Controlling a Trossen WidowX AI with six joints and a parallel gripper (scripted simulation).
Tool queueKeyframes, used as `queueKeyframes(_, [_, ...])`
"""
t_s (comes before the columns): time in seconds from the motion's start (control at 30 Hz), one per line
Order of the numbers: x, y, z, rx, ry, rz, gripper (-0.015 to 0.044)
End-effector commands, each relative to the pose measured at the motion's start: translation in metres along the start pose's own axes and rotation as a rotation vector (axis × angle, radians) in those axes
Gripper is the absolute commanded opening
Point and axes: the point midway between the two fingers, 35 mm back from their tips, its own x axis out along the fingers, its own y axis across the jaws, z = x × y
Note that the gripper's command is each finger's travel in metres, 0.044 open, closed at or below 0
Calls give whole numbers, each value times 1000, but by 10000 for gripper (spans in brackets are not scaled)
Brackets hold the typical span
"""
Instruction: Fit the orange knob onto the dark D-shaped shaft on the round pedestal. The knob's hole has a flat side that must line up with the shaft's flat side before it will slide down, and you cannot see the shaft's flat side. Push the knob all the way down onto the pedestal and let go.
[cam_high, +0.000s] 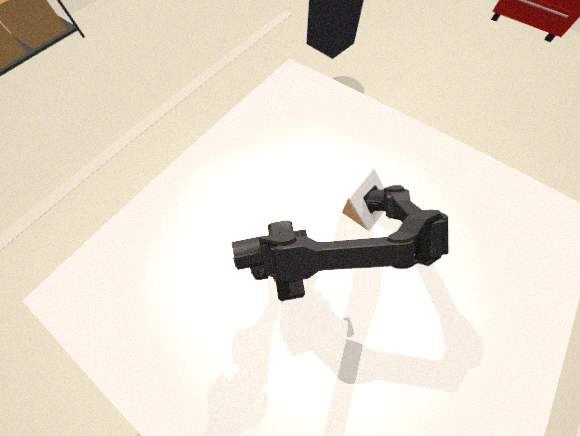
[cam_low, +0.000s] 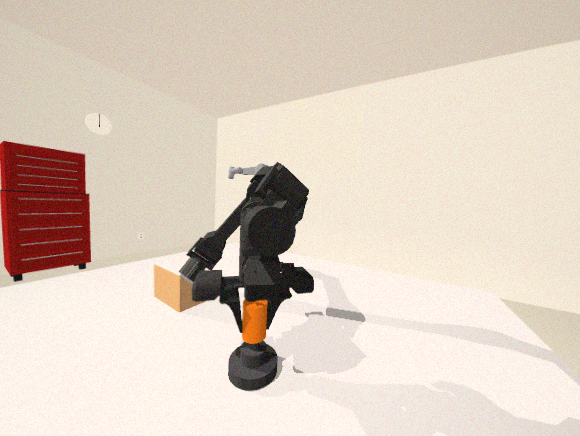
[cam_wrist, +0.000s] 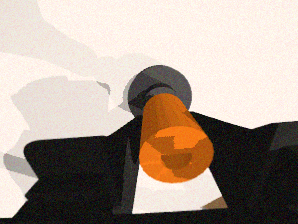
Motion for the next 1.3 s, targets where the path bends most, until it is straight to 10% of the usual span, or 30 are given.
queueKeyframes(0.0, [1, 0, -1, 5, -1, -1, 0])
queueKeyframes(1.27, [0, -1, 0, 214, -1, -1, 0])
